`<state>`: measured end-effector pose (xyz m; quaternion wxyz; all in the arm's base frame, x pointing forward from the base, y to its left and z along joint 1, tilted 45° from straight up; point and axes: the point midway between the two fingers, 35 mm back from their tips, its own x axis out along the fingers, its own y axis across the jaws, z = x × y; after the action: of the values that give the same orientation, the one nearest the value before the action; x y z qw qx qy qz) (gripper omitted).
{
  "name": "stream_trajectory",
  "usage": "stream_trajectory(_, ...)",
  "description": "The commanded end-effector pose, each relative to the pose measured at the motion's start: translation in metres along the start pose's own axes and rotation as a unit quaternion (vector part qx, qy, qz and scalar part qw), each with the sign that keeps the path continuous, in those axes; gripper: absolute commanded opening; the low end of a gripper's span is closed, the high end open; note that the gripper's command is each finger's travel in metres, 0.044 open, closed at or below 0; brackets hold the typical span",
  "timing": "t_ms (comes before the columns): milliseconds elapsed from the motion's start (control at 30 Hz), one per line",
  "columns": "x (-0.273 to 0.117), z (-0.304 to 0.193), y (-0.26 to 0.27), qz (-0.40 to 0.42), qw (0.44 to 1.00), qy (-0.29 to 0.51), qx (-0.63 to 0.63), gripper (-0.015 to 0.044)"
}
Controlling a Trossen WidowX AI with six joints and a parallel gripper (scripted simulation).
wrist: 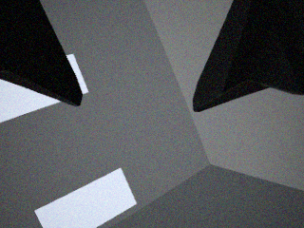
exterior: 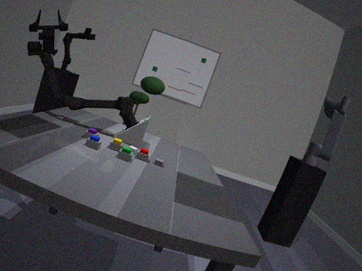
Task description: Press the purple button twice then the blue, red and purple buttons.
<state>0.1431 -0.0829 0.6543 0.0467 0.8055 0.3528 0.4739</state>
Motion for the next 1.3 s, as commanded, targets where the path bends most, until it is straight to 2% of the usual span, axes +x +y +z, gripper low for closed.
stream_trajectory(0,0.020,-0.012,-0.069,-0.064,0.987,-0.042,-0.142,0.0400)
stream_trajectory(167,0.037,0.003,-0.151,-0.150,0.929,-0.105,-0.323,0.0400)
stream_trajectory(300,0.045,0.039,-0.210,-0.231,0.846,-0.161,-0.453,0.0400)
stream_trajectory(500,0.037,0.127,-0.273,-0.370,0.666,-0.246,-0.599,0.0400)
stream_trajectory(667,0.005,0.212,-0.295,-0.499,0.481,-0.305,-0.653,0.0400)
stream_trajectory(833,-0.051,0.289,-0.291,-0.633,0.286,-0.342,-0.633,0.0400)
stream_trajectory(1000,-0.129,0.343,-0.270,-0.763,0.106,-0.347,-0.535,0.0400)
stream_trajectory(1133,-0.201,0.361,-0.247,-0.858,-0.014,-0.321,-0.401,0.0400)
stream_trajectory(1267,-0.275,0.354,-0.227,-0.935,-0.093,-0.261,-0.223,0.0400)
